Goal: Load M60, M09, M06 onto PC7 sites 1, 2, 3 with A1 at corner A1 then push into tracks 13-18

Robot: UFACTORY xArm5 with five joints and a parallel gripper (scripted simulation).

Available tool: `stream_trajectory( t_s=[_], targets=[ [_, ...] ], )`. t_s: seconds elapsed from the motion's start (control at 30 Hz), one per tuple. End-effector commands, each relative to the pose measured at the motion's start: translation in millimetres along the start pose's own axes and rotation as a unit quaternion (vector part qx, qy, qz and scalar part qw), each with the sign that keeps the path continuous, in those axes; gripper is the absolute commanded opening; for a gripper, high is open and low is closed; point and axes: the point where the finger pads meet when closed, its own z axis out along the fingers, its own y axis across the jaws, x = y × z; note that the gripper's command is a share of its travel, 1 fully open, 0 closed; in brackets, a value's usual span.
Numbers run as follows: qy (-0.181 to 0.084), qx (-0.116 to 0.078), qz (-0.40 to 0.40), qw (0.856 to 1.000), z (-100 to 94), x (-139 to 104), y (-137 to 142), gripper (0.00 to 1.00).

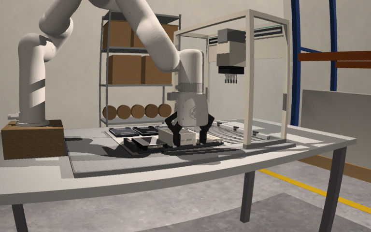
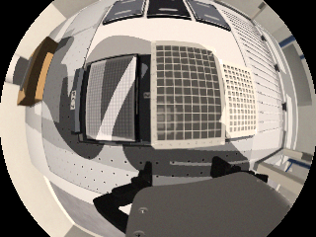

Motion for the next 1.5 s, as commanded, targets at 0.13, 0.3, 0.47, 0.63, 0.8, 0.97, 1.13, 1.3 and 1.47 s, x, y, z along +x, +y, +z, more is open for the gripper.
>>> stream_trajectory(
  t_s=[0.13, 0.3, 0.47, 0.63, 0.8, 0.97, 1.13, 1.3, 1.47],
  targets=[
    [0.007, -0.005, 0.0, 1.0, 1.3, -0.6, 1.4, 1.0],
    [0.007, -0.005, 0.0, 1.0, 4.6, -0.6, 1.4, 1.0],
    [0.007, -0.005, 0.0, 1.0, 8.0, -0.5, 1.4, 1.0],
    [0.007, -0.005, 0.0, 1.0, 10.0, -0.5, 1.4, 1.0],
    [0.007, -0.005, 0.0, 1.0, 13.3, -0.4, 1.5, 1.0],
    [0.007, -0.005, 0.0, 1.0, 16.6, -0.4, 1.5, 1.0],
    [0.007, -0.005, 0.0, 1.0, 18.6, -0.4, 1.5, 1.0],
    [0.007, -0.005, 0.0, 1.0, 18.6, -0.4, 1.5, 1.0],
    [0.007, -0.005, 0.0, 1.0, 18.6, 0.6, 1.5, 1.0]
  ],
)
